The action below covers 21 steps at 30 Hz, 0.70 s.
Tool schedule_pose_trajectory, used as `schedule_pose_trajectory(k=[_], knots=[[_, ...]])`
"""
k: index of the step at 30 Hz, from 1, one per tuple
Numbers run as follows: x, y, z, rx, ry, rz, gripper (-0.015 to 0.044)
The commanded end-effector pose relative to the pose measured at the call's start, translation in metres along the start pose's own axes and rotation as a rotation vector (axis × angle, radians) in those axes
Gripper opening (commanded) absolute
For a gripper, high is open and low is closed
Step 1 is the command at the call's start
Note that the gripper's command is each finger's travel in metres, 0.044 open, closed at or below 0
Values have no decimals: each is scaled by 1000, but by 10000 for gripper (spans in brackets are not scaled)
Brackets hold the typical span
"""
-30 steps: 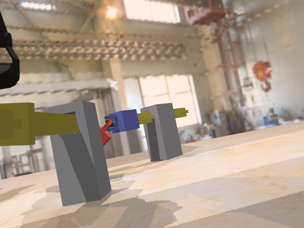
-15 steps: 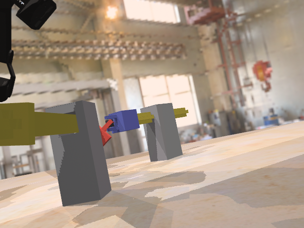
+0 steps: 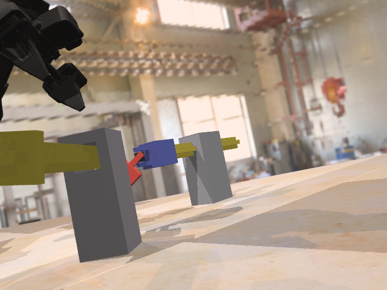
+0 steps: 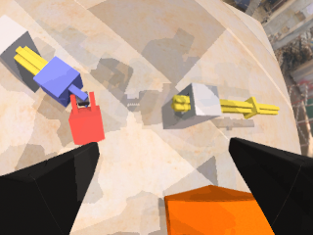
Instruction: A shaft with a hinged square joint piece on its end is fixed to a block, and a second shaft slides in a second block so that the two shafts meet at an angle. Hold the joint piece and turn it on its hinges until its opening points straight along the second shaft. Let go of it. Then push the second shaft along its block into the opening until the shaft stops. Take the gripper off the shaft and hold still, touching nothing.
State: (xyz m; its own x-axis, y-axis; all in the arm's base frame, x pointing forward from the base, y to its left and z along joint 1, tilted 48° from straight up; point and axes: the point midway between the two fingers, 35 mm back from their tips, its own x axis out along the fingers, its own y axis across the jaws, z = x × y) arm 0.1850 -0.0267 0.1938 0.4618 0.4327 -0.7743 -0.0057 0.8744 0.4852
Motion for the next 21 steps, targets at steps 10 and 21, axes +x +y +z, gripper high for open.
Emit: schedule_pose_trajectory(k=[10,21], knots=[[6,52,-39,-15,130,189,440],[37,59,-55,-73,233,384,440]])
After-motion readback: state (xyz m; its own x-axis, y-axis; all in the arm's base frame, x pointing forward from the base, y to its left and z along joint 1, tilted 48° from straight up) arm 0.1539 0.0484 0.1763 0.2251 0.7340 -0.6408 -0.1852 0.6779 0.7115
